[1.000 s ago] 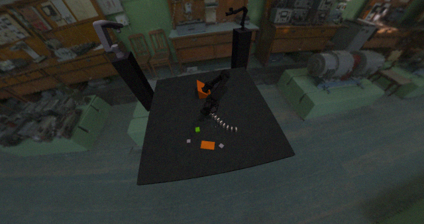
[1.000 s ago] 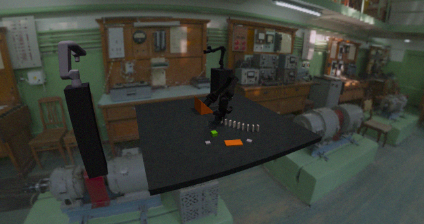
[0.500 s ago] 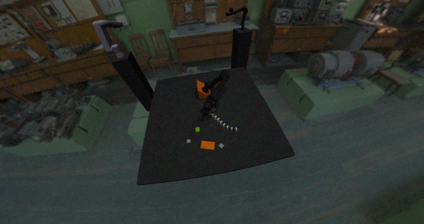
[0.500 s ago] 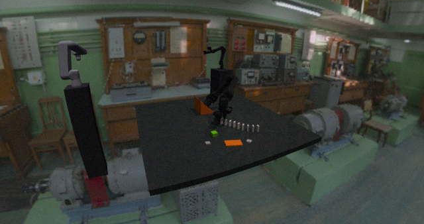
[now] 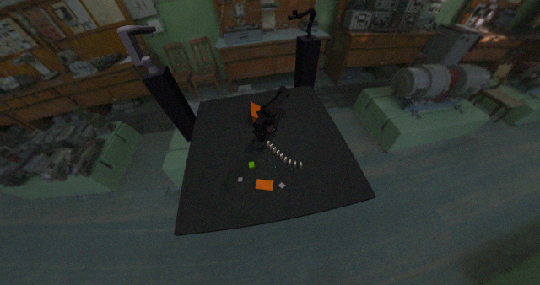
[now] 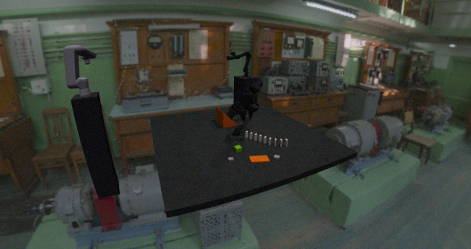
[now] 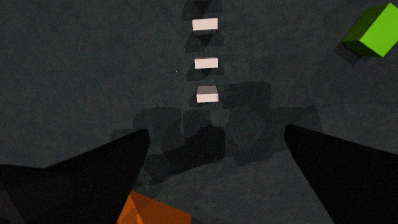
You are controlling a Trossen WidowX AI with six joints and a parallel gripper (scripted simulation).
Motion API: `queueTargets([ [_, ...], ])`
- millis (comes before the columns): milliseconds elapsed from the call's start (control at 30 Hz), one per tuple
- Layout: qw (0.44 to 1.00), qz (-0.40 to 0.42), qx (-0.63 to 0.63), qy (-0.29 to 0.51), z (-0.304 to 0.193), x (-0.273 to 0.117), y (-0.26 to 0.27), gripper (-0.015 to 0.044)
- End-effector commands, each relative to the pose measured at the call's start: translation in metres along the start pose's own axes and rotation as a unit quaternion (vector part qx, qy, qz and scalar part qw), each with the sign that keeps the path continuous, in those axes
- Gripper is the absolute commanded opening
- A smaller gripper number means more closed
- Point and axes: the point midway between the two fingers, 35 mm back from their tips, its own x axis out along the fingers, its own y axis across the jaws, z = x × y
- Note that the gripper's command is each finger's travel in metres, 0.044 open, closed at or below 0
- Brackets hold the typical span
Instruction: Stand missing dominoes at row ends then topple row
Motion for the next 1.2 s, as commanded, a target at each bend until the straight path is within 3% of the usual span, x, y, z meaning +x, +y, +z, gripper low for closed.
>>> queueTargets([
  [0, 1.000, 0.003, -0.004, 0.005, -0.002, -0.018, 0.003, 0.0440],
  [67, 1.000, 0.003, -0.004, 0.005, -0.002, -0.018, 0.003, 0.0440],
  [133, 1.000, 0.003, 0.025, 0.005, -0.003, -0.016, 0.003, 0.0387],
  [333, 0.956, 0.002, 0.292, 0.005, -0.015, 0.006, 0.001, 0.0230],
  [467, 0.886, 0.002, 0.465, 0.005, -0.024, 0.021, 0.001, 0.0125],
  [633, 0.754, 0.002, 0.657, 0.006, -0.037, 0.039, 0.003, 0.0000],
  [733, 0.708, 0.001, 0.706, 0.006, -0.040, 0.045, 0.003, 0.0000],
  [1167, 0.708, 0.001, 0.706, 0.006, -0.040, 0.045, 0.003, 0.0000],
])
